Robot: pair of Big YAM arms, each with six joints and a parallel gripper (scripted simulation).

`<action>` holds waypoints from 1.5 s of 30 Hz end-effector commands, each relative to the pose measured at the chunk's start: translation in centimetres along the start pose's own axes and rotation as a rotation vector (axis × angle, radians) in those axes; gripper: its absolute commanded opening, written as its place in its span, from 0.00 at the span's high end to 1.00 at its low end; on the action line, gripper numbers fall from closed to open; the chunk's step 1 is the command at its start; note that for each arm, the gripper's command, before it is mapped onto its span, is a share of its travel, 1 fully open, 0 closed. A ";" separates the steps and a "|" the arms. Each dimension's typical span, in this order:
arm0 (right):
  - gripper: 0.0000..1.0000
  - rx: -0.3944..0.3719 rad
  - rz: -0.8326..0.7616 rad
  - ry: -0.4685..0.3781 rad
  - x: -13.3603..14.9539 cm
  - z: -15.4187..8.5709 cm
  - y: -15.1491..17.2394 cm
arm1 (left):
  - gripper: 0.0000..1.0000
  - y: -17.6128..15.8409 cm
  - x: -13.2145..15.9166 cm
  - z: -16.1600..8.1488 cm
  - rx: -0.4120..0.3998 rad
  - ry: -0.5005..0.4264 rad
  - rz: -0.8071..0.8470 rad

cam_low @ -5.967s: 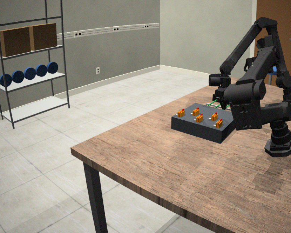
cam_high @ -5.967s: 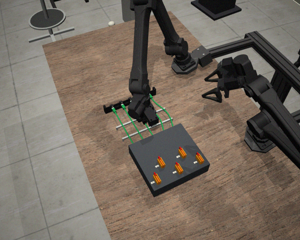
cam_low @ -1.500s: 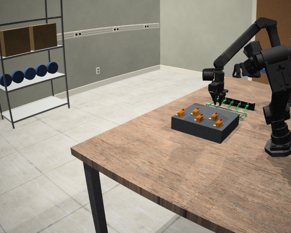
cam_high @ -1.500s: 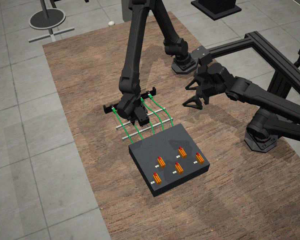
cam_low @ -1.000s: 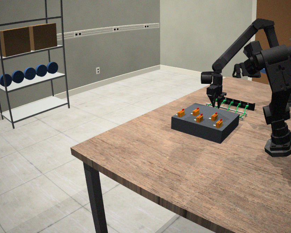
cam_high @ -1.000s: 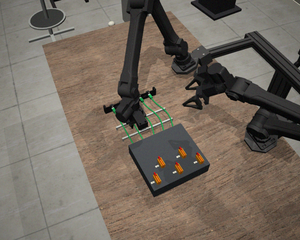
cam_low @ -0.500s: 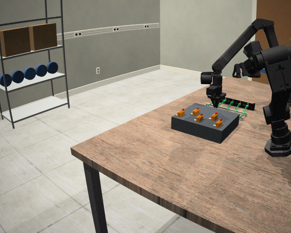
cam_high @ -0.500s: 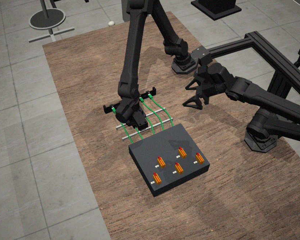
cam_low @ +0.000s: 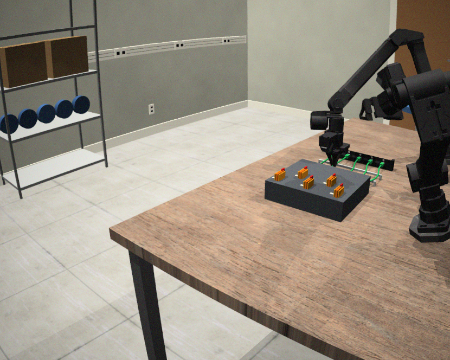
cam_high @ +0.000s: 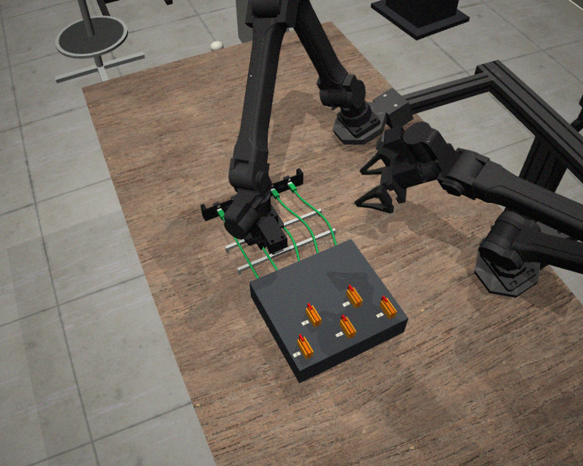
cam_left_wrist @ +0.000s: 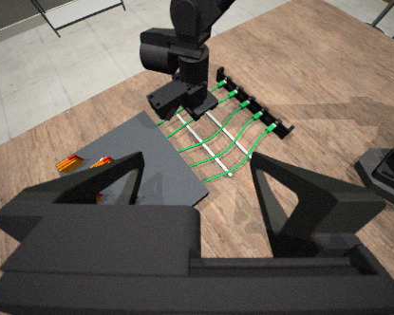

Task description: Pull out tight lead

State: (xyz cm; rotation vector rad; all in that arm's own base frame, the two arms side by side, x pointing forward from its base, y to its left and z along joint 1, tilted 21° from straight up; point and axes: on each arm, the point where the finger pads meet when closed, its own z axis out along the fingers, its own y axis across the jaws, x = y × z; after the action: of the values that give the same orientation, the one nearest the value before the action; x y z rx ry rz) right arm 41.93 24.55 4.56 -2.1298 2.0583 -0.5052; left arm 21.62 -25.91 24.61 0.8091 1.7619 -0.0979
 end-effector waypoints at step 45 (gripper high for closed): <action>0.00 0.142 0.488 -0.257 -0.3 -9.1 0.5 | 0.00 0.5 -3.0 -0.3 -0.001 -0.048 -0.027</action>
State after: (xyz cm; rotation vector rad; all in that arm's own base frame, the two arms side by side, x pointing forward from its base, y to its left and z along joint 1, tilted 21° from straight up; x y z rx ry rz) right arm 38.32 24.75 9.89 -1.6912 2.1906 -0.3331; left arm 21.62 -25.91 24.61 0.8091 1.7619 -0.0979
